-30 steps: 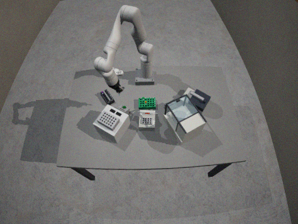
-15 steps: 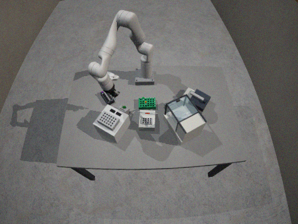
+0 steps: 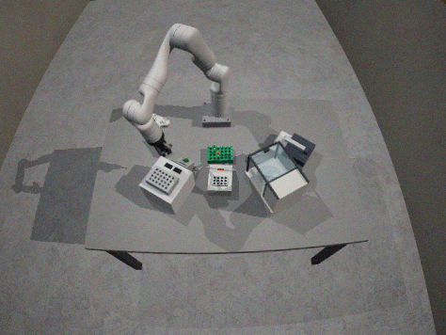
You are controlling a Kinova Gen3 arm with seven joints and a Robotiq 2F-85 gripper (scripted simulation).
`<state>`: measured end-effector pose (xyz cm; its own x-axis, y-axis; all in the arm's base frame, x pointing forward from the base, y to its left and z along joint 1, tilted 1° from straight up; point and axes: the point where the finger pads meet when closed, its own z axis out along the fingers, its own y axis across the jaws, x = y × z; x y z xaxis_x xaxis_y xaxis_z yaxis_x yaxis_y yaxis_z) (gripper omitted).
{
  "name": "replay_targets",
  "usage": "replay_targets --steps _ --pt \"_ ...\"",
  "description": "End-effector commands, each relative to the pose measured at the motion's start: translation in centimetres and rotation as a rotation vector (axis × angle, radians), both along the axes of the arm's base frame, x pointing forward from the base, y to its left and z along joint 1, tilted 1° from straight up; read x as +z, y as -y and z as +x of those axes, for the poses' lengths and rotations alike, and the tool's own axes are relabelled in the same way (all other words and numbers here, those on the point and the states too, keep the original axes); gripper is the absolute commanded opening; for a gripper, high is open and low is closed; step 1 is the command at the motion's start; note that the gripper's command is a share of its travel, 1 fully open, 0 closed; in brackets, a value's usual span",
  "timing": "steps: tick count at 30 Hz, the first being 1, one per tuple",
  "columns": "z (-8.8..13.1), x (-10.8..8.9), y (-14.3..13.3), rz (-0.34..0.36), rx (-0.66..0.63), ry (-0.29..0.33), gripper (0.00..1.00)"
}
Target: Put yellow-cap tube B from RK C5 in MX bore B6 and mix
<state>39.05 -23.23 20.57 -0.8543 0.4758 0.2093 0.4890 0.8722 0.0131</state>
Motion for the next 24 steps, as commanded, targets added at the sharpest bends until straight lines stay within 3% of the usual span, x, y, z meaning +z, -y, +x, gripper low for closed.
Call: replay_targets --steps 1,24 --pt "1.2 0.1 0.9 0.0 0.0 0.0 0.1" --pt "6.3 0.1 4.7 0.0 0.0 0.001 0.1"
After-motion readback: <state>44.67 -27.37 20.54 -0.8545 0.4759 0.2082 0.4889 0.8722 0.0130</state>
